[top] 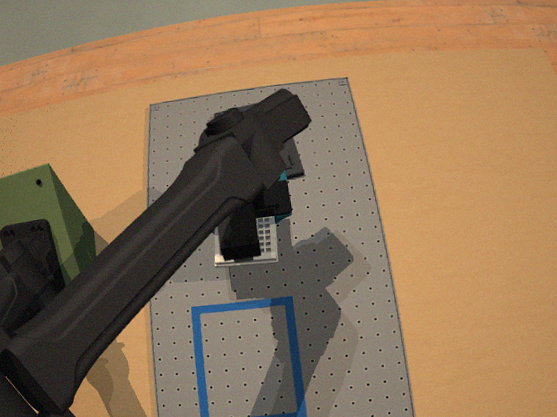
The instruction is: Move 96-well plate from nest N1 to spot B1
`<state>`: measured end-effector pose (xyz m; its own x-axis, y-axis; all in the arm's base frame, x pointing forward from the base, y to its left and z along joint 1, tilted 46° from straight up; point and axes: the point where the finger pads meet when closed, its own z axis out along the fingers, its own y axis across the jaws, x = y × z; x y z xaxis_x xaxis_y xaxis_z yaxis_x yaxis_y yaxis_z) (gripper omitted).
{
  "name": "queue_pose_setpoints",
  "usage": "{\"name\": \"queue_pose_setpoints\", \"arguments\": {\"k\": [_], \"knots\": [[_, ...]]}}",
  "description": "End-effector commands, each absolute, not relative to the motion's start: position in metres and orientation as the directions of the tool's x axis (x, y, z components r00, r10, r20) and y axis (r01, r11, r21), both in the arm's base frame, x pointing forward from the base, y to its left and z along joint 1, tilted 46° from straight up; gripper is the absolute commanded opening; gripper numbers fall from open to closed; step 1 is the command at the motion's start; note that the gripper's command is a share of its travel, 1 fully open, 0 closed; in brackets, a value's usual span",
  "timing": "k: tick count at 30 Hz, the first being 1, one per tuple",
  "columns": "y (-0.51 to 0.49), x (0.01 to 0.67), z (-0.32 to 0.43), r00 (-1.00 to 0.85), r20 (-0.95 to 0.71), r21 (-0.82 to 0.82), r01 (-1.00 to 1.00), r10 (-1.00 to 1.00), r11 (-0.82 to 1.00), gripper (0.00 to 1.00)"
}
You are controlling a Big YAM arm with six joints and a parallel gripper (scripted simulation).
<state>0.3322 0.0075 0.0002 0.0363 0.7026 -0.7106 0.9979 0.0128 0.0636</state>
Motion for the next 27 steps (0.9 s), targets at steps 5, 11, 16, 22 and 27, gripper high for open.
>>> {"name": "queue_pose_setpoints", "arguments": {"k": [5,11,16,22,27], "knots": [[-0.010,0.333,0.024,0.076,-0.707,0.095,0.995,0.703,-0.013,0.00],[-0.024,0.324,0.032,0.068,-0.710,0.084,0.996,0.700,-0.012,0.00],[-0.034,0.321,0.041,0.068,-0.711,0.083,0.996,0.700,-0.012,0.00],[-0.048,0.320,0.056,0.072,-0.710,0.088,0.996,0.701,-0.013,0.00],[-0.059,0.318,0.068,0.075,-0.709,0.093,0.996,0.701,-0.013,0.00]]}}
